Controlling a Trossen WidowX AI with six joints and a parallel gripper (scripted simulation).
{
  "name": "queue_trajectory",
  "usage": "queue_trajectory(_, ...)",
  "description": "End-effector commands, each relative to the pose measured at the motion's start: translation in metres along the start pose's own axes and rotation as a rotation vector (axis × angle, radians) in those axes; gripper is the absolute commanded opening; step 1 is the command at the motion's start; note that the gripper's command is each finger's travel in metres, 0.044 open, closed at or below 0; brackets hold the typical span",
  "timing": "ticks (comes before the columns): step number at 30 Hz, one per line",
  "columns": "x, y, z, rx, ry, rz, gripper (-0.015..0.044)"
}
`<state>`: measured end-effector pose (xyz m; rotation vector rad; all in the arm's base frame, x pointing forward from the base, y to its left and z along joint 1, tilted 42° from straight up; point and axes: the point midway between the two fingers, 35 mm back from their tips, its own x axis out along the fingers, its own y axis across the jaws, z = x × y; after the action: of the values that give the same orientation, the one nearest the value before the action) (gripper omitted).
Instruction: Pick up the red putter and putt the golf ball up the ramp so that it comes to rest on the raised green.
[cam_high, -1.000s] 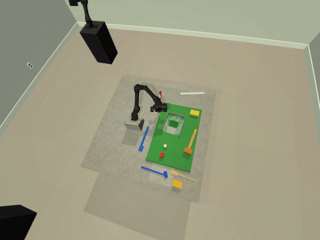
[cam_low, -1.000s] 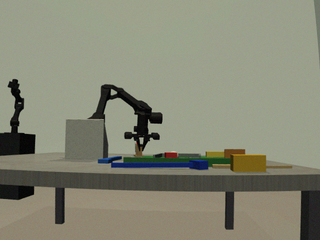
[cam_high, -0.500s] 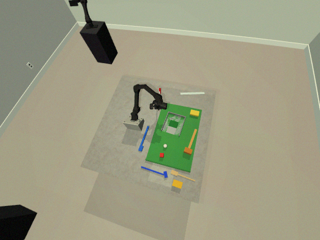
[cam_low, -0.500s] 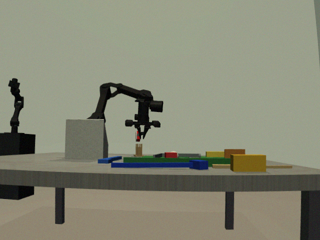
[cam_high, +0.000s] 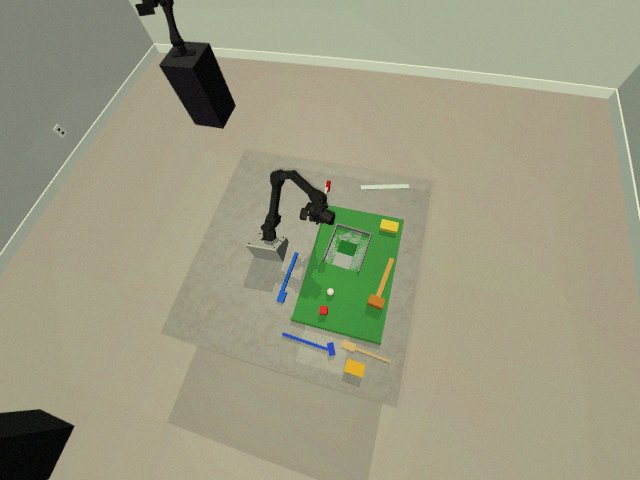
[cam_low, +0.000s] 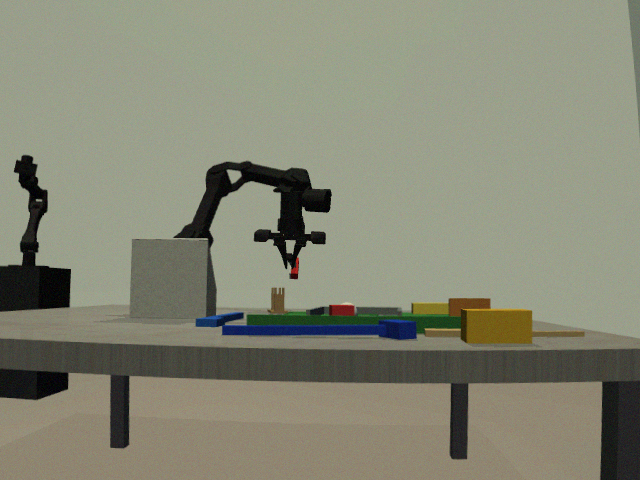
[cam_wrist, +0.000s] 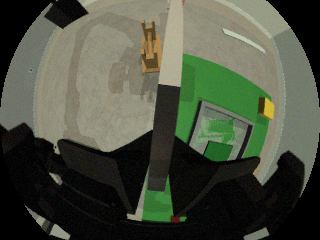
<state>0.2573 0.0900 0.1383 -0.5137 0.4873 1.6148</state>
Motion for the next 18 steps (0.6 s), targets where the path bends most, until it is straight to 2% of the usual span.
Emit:
queue_trajectory(1, -0.013, -0.013, -0.023, 0.118, 0.028, -0.035, 0.0000)
queue_trajectory(18, -0.054, -0.027, -0.132, 0.619, 0.099, -0.127, 0.0000)
